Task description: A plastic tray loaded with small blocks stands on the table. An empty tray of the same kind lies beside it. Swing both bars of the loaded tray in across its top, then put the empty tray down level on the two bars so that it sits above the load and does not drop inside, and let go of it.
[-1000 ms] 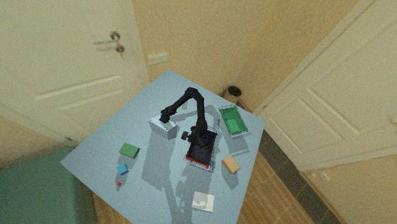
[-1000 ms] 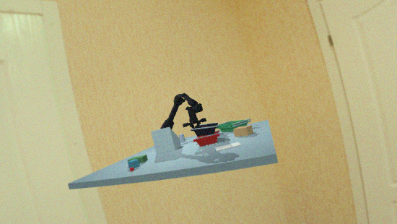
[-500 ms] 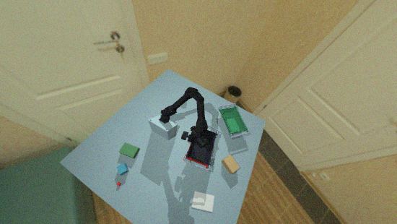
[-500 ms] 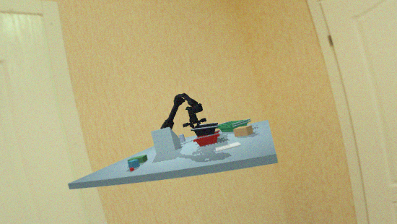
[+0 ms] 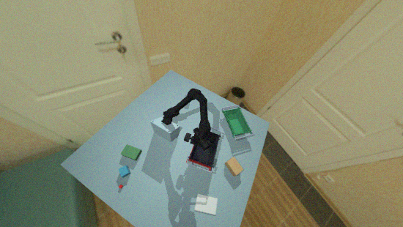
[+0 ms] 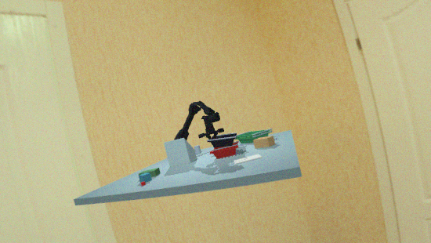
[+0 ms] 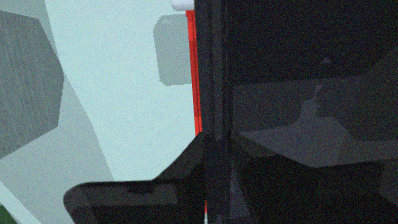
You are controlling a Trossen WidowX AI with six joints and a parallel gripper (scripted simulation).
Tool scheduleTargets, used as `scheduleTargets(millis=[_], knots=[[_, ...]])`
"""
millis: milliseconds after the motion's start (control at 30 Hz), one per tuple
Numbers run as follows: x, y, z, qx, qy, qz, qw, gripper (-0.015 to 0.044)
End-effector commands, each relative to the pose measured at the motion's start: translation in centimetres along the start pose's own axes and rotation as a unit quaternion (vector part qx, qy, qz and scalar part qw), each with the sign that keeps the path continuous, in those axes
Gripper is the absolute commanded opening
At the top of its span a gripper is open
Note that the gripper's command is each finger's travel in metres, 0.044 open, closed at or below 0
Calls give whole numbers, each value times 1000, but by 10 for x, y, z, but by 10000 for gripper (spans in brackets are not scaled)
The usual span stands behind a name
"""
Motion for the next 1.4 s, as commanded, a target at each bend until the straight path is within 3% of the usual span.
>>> scheduleTargets(millis=[0,1367], knots=[[1,-1,-4,0,-4,-1,1000,0],[3,-2,-13,1,-11,-2,1000,0]])
Point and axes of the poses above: the point midway between the two fingers, 35 mm back from their tips, its own z axis back along the fingers, its own x axis across the jaws, y = z × x, the point moved 9 cm from there along z, back along the fingers, and after that the axes turned 15 degrees about -z, right-handed, at the moved point
